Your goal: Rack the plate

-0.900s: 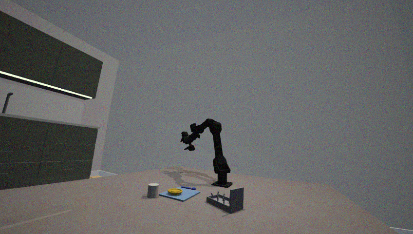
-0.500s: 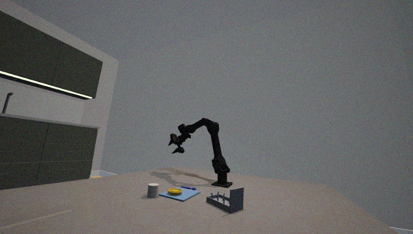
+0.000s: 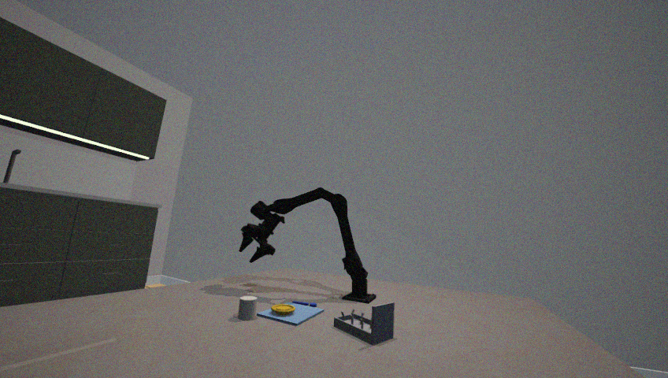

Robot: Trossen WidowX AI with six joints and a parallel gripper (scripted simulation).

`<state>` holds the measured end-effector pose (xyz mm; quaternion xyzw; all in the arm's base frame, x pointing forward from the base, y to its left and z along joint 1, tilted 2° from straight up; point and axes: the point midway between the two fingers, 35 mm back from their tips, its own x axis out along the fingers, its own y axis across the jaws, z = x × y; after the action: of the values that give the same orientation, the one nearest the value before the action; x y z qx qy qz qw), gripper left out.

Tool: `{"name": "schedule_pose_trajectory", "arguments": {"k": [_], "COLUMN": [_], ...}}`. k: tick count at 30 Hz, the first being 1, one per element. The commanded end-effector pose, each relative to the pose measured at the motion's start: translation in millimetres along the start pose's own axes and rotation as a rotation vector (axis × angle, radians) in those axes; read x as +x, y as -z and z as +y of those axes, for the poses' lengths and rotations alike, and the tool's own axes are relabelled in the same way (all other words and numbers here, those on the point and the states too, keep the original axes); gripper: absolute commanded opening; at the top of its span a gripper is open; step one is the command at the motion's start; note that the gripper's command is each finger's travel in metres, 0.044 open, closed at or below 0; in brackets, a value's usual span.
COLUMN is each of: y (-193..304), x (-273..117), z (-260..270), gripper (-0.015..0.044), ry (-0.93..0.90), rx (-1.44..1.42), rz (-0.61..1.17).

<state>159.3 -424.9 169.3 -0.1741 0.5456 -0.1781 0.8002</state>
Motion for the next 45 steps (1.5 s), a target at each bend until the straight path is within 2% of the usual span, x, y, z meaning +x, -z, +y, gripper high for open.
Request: {"name": "schedule_pose_trajectory", "arguments": {"k": [1,9,14,23,45], "y": [-52,-127,-151,-172,-168], "x": [5,0,-9,-54,-34], "z": [46,150,207,339,352], "gripper": [0.0400,0.0400,0.0400,0.0400,0.0400], "ry": [-0.106,-0.313,-0.399,-0.483,-0.482], "rx": [-0.005,-0.050,-0.046,-0.094,-0.096], "rz": [-0.021,-0.019,0.055,0.285,0.289]}}
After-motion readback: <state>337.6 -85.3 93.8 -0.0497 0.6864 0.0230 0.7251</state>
